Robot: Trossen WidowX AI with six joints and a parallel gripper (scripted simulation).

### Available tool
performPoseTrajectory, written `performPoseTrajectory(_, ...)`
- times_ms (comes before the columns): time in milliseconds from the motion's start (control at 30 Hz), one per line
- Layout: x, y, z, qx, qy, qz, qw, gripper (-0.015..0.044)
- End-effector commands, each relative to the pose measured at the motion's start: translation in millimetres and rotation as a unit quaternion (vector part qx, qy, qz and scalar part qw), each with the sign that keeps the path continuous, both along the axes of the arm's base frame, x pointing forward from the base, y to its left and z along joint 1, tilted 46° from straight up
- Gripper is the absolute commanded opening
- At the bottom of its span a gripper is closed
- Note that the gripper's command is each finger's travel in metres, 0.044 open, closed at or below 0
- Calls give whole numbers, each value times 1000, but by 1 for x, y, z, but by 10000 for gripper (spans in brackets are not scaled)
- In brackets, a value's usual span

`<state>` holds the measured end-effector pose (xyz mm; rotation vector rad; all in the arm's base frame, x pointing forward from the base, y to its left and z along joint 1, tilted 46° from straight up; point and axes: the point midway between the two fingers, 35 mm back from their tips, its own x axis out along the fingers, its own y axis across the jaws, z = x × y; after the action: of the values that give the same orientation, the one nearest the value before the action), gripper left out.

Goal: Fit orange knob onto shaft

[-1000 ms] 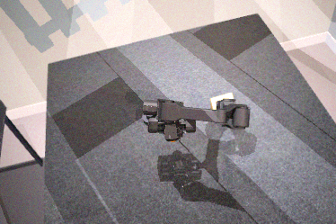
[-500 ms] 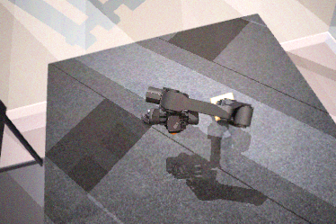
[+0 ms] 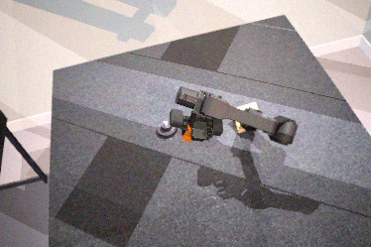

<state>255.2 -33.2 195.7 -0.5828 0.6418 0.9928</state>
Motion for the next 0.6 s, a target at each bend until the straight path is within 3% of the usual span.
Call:
performPoseTrajectory(0,0,-6,5,-7,-29,-28,999,0)
performPoseTrajectory(567,-4,-35,24,-47,-155,-152,975,0)
